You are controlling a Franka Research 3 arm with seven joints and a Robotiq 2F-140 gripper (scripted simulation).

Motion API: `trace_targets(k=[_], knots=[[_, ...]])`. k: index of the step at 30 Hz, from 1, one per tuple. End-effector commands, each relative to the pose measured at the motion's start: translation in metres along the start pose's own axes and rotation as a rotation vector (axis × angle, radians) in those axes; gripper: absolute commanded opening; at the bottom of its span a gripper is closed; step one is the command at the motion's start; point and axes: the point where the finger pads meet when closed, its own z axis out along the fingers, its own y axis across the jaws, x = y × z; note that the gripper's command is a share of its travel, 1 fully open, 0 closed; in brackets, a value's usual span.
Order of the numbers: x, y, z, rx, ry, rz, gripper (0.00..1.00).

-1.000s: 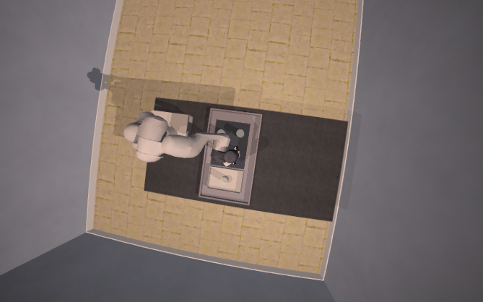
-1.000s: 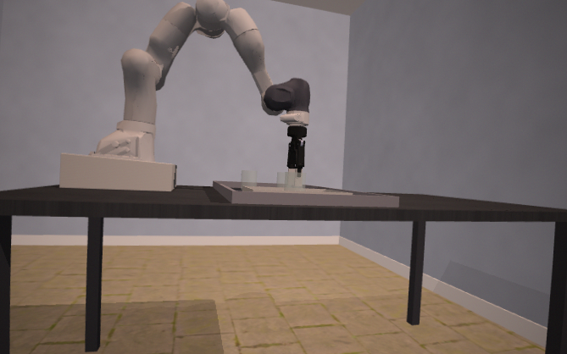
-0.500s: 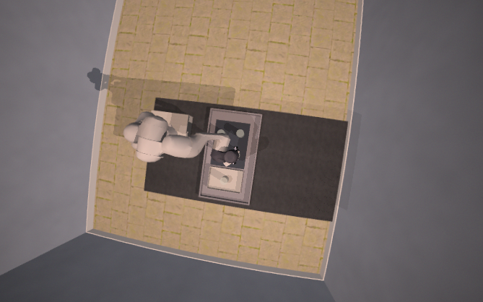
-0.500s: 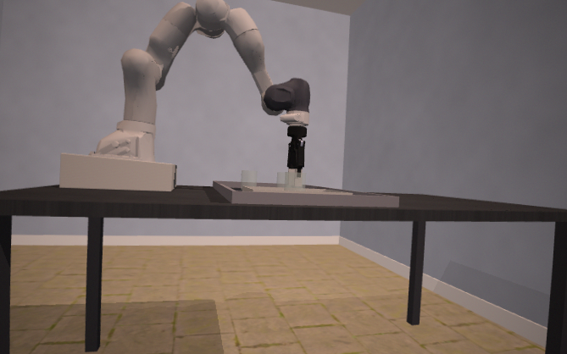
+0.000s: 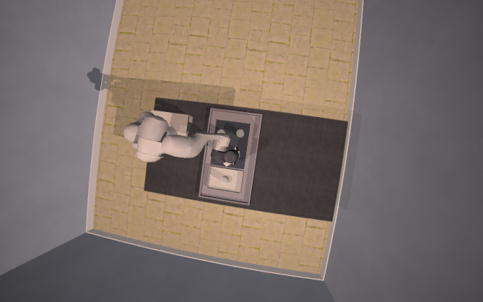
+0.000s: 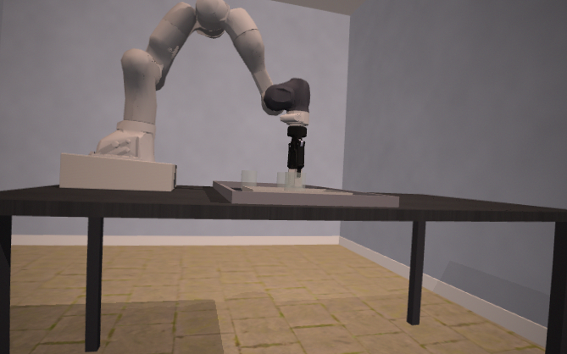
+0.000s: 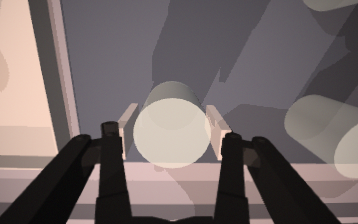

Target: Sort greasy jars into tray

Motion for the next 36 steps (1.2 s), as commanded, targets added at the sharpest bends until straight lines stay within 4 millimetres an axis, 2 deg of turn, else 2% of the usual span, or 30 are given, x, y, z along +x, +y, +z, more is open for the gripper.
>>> trace_targets(k=[1, 4, 5, 21, 22, 36], knots=[[-0.0010, -0.0008, 0.0005, 0.002, -0.003, 0.005, 0.50], [-0.0010, -0.0008, 0.0005, 0.002, -0.003, 0.005, 0.50], [-0.0010, -0.0008, 0.0005, 0.002, -0.003, 0.005, 0.47], [-0.0010, -0.0008, 0.0005, 0.002, -0.003, 0.005, 0.47], [-0.0010, -0.0008, 0.0005, 0.002, -0.003, 0.005, 0.44], [-0.0010, -0.0008, 0.0005, 0.002, -0.003, 0.005, 0.44]])
